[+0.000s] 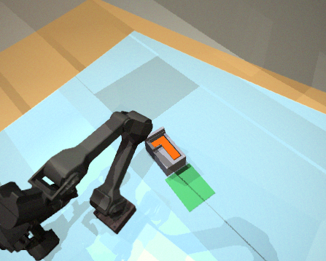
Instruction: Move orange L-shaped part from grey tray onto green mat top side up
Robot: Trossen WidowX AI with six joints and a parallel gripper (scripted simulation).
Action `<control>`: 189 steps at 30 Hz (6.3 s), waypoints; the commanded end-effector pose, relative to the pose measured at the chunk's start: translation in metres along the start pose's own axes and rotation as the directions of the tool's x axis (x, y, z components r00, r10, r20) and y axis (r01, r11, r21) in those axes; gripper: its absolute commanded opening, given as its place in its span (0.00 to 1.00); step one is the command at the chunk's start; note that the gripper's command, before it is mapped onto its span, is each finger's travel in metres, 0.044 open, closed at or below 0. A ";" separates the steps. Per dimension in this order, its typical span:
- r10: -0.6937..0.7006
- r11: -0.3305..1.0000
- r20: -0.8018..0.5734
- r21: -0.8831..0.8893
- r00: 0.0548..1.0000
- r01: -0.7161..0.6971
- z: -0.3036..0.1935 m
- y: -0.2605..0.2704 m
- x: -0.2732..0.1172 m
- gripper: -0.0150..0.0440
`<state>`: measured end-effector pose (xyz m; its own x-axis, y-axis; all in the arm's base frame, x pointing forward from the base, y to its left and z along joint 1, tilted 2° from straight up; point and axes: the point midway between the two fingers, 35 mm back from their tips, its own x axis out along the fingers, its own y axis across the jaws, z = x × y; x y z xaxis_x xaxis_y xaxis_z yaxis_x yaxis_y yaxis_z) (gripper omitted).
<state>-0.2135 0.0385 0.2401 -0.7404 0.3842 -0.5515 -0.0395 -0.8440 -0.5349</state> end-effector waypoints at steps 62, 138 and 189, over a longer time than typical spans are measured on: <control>0.573 -0.781 -0.709 -0.624 0.411 0.013 -0.370 0.084 -0.359 0.56; 0.494 -0.866 -0.665 -0.437 0.560 0.245 -0.504 0.030 -0.232 0.56; 0.489 -0.869 -0.676 -0.429 0.551 0.245 -0.433 -0.024 -0.294 0.60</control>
<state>0.2957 0.1085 0.1378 0.0242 0.0510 -0.9984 0.1535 0.9867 0.0541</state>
